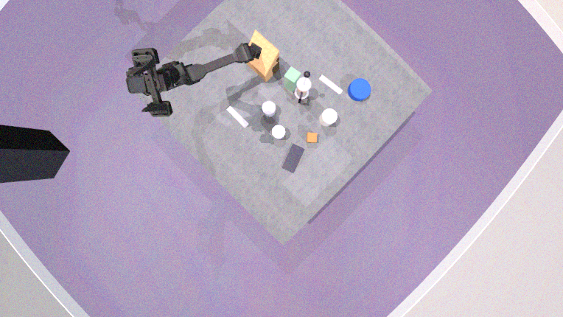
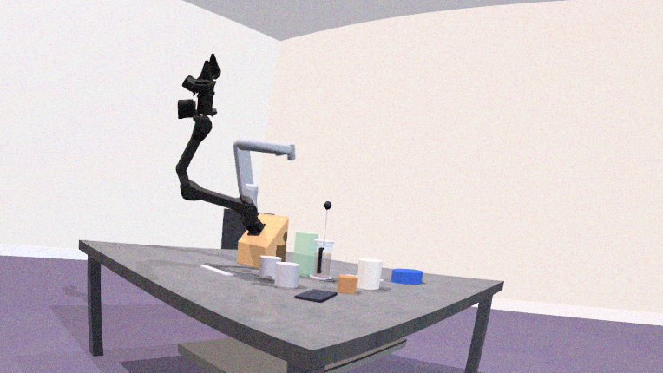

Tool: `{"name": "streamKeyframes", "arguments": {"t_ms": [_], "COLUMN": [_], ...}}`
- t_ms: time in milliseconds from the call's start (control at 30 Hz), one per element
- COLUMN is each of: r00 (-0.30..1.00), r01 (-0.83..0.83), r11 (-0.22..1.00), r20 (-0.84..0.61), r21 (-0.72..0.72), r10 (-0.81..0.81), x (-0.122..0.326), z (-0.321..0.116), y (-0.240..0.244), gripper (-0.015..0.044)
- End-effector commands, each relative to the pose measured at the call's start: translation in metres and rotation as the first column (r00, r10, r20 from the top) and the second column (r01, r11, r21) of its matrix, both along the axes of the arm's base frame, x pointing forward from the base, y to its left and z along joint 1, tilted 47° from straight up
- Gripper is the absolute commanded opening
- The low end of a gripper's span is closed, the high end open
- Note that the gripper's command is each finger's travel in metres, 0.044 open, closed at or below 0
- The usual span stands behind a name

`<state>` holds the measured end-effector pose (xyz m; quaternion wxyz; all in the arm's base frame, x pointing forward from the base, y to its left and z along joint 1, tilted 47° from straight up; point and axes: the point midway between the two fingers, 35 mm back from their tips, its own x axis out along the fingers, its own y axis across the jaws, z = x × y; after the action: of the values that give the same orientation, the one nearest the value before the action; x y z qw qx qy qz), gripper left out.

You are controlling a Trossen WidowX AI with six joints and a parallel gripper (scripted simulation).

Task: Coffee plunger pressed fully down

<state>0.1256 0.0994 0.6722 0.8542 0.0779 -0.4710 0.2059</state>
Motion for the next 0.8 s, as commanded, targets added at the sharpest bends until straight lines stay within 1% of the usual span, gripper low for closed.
{"name": "streamKeyframes", "arguments": {"t_ms": [0,200,433,600,767], "r00": [0.982,0.892,0.704,0.521,0.318], "r01": [-0.011,-0.009,0.010,0.029,0.041], "r11": [0.998,0.987,0.954,0.903,0.810], "r20": [-0.187,-0.448,-0.676,-0.764,-0.761], "r21": [-0.063,-0.159,-0.298,-0.429,-0.585], "r10": [-0.001,-0.064,-0.218,-0.380,-0.566], "x": [0.048,0.108,0.159,0.181,0.186], "z": [-0.039,-0.112,-0.216,-0.301,-0.387], "y": [0.037,0.081,0.115,0.125,0.119], "gripper": [0.0440,0.0440,0.0440,0.0440,0.0440]}}
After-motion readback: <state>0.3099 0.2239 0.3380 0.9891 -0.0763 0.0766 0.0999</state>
